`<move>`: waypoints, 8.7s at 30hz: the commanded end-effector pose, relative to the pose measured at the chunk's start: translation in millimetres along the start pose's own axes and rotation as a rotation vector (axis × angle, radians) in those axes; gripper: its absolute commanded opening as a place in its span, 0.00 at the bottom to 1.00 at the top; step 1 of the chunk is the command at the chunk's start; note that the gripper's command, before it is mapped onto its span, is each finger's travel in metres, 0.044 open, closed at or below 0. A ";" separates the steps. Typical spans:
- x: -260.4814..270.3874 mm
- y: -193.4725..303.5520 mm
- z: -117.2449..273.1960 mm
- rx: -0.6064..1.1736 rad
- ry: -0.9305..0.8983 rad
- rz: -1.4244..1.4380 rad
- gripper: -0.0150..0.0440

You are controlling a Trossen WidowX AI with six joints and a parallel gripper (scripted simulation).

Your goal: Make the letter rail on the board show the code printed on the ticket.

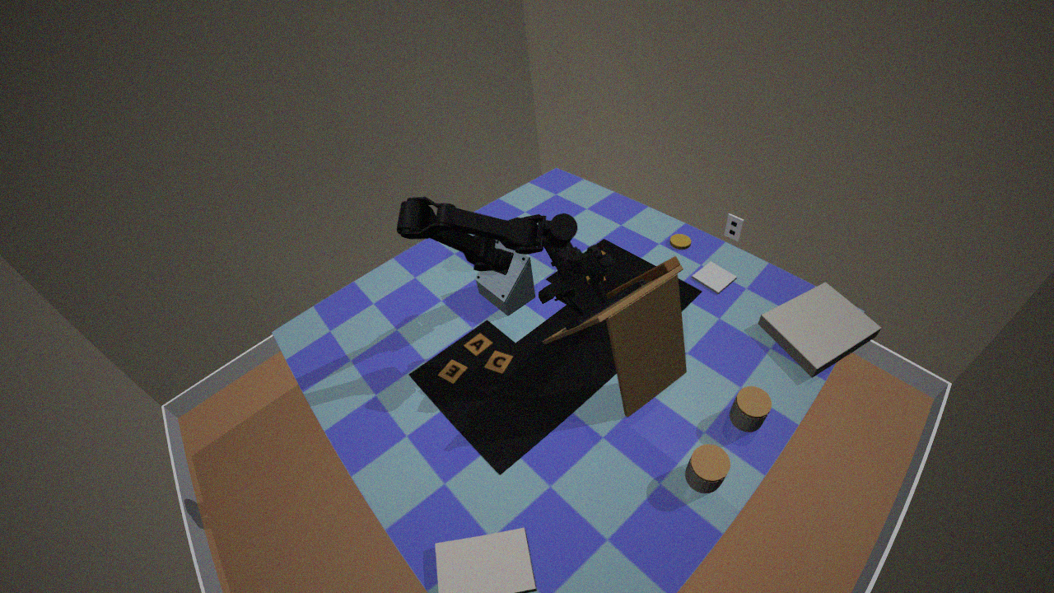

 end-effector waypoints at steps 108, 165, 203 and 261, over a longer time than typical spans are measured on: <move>63.4 -0.2 -0.3 0.001 0.000 -0.005 0.25; 77.0 -3.4 17.1 0.001 -0.001 -0.006 0.75; 81.3 4.0 35.7 0.002 -0.002 -0.006 0.75; 80.1 2.4 44.1 0.006 -0.005 0.003 0.25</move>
Point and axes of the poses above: the point midway between the two fingers, 35 mm back from their tips, its own z axis back along the fingers, its own x axis across the jaws, y = z × x, the point moved 10 cm from there along z, back along the fingers
